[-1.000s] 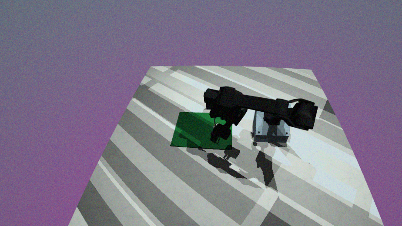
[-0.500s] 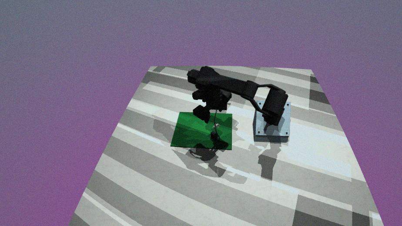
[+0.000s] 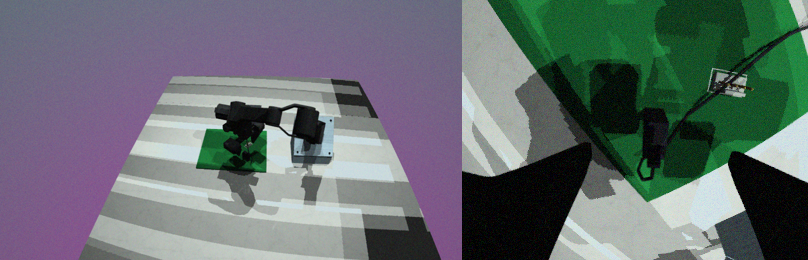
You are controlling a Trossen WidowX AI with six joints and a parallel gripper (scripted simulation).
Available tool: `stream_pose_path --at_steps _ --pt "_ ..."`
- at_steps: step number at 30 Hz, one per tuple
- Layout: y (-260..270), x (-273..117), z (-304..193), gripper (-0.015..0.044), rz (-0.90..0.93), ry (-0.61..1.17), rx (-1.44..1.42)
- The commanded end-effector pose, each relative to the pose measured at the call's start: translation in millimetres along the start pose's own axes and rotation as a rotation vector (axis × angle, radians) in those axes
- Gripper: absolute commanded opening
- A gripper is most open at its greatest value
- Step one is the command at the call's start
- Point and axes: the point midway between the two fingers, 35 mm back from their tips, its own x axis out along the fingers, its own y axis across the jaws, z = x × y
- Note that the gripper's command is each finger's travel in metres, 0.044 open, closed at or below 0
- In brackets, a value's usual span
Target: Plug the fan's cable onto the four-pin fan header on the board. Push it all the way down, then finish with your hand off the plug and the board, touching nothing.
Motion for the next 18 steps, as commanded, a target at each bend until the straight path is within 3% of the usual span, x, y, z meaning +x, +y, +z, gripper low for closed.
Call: stream_pose_path --at_steps 1,18 --pt "1 4 2 0.044 0.014 -0.012 0.003" --pt "2 29 4 0.044 0.013 -0.013 0.003"
